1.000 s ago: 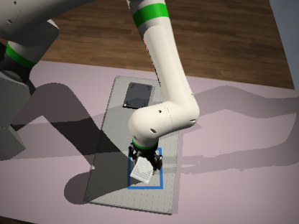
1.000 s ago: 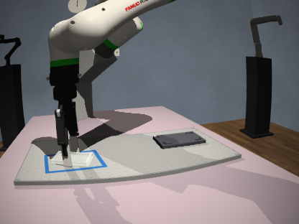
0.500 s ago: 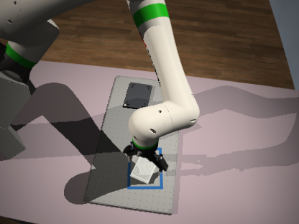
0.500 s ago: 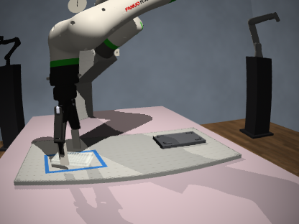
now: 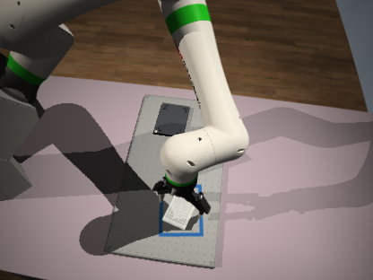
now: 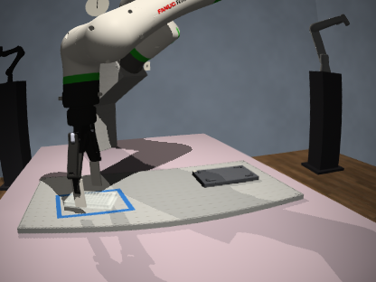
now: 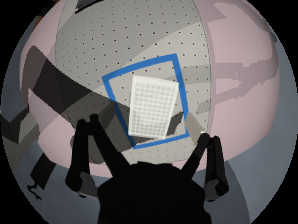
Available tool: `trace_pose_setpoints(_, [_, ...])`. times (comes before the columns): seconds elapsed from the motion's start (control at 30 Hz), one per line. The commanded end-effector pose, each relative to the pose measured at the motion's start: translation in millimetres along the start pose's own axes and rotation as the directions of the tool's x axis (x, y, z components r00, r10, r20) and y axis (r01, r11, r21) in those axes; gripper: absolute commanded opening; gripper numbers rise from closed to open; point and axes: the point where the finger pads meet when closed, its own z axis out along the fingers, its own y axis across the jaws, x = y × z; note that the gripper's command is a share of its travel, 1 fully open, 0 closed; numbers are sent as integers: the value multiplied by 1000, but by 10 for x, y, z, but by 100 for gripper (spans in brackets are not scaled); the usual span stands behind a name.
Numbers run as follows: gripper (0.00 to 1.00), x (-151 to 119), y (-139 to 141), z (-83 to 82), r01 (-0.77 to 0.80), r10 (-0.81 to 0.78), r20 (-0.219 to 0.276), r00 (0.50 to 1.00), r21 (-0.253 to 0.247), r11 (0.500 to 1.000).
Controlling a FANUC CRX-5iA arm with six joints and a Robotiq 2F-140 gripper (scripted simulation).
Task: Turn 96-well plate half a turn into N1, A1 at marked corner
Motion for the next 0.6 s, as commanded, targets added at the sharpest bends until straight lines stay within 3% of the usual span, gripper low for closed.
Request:
trace_pose_setpoints(0.0, [100,-2,1,-72,0,0,0,1000,0,1000])
trace_pose_setpoints(0.57, [100,-2,1,-472,0,0,0,1000,0,1000])
